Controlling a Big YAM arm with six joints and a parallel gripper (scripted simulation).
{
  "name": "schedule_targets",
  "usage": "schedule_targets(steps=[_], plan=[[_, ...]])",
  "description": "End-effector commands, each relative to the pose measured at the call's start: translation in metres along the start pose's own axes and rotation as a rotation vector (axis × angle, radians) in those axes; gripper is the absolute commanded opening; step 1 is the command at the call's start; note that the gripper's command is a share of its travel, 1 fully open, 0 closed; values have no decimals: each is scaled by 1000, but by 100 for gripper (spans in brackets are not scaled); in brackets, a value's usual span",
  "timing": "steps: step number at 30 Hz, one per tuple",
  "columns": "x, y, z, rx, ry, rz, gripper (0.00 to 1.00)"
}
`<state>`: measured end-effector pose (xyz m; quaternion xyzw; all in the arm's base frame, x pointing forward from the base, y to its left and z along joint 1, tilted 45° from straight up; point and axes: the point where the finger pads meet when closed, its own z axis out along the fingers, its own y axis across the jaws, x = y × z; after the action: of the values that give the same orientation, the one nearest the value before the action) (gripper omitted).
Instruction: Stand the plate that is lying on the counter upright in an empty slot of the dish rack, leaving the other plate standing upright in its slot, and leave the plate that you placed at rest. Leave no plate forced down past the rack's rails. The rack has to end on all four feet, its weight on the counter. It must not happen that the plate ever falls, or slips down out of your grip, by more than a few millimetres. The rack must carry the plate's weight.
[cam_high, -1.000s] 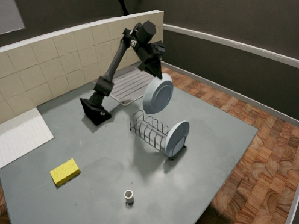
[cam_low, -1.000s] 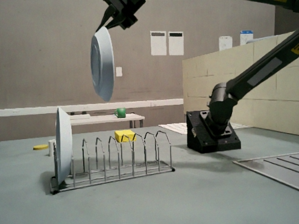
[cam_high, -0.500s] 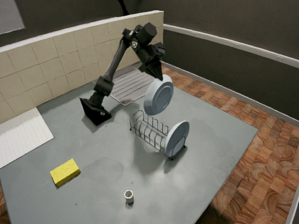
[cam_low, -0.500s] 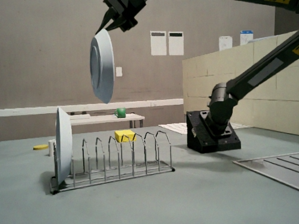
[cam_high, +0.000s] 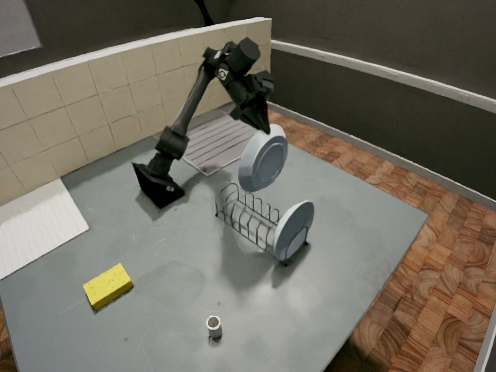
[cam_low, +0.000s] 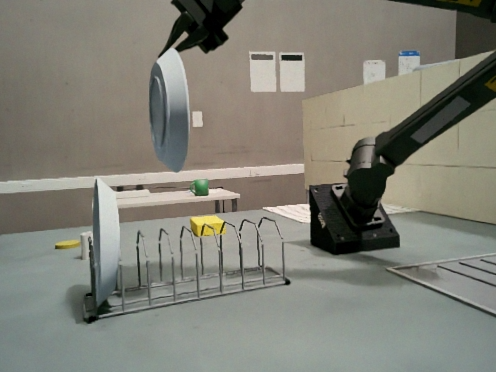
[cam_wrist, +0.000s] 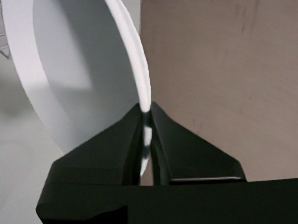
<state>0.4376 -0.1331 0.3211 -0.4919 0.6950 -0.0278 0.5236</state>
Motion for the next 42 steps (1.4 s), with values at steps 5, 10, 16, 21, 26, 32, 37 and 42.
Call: schedule_targets(steps=[5, 10, 16, 21, 26, 32, 37, 42], plan=[[-16, -15, -9, 47, -1, -54, 0], [-12, -3, -3, 34, -2, -40, 0], [-13, -2, -2, 45, 2, -44, 0], [-8, 10, 3, 36, 4, -27, 0], [-21, -10, -5, 70, 2, -65, 0], [-17, -2, -2, 63, 5, -54, 0], [-16, -1, -2, 63, 5, -53, 0], [-16, -1, -2, 63, 5, -53, 0]])
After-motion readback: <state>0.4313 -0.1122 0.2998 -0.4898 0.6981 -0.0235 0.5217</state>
